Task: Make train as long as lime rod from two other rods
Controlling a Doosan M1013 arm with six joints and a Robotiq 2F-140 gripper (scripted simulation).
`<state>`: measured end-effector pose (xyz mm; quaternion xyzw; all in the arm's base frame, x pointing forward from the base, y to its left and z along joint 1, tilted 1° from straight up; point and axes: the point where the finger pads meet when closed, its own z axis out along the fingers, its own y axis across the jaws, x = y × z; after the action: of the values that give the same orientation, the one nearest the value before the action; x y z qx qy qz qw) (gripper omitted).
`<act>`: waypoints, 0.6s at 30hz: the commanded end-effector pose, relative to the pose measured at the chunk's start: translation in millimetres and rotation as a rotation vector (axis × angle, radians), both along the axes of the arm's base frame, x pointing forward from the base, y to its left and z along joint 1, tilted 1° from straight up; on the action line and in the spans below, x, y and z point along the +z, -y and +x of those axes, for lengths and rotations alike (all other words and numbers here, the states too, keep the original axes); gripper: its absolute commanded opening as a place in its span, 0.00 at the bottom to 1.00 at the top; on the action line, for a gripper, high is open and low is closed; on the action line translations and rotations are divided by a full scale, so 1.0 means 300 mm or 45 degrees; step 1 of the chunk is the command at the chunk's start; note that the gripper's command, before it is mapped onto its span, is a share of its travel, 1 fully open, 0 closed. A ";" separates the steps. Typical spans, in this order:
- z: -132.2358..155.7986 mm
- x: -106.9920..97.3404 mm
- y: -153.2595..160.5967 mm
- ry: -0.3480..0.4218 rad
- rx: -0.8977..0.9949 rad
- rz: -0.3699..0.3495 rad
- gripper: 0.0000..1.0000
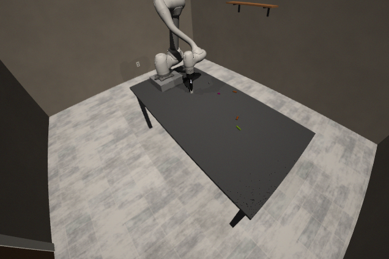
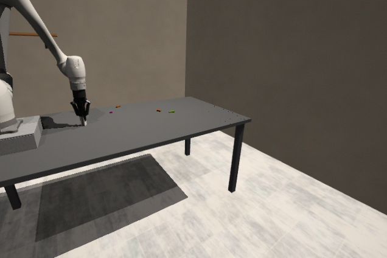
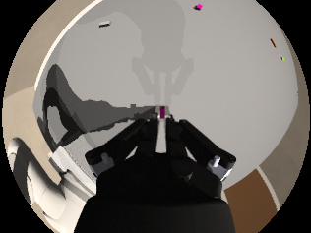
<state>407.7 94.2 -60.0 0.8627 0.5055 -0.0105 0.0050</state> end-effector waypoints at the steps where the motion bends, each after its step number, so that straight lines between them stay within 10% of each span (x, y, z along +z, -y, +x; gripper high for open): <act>1: 0.000 0.000 0.000 0.000 0.000 0.000 0.12; 18: 0.000 0.005 0.000 0.000 0.000 0.000 0.12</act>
<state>407.7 94.2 -59.5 0.8627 0.5055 -0.0104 0.0050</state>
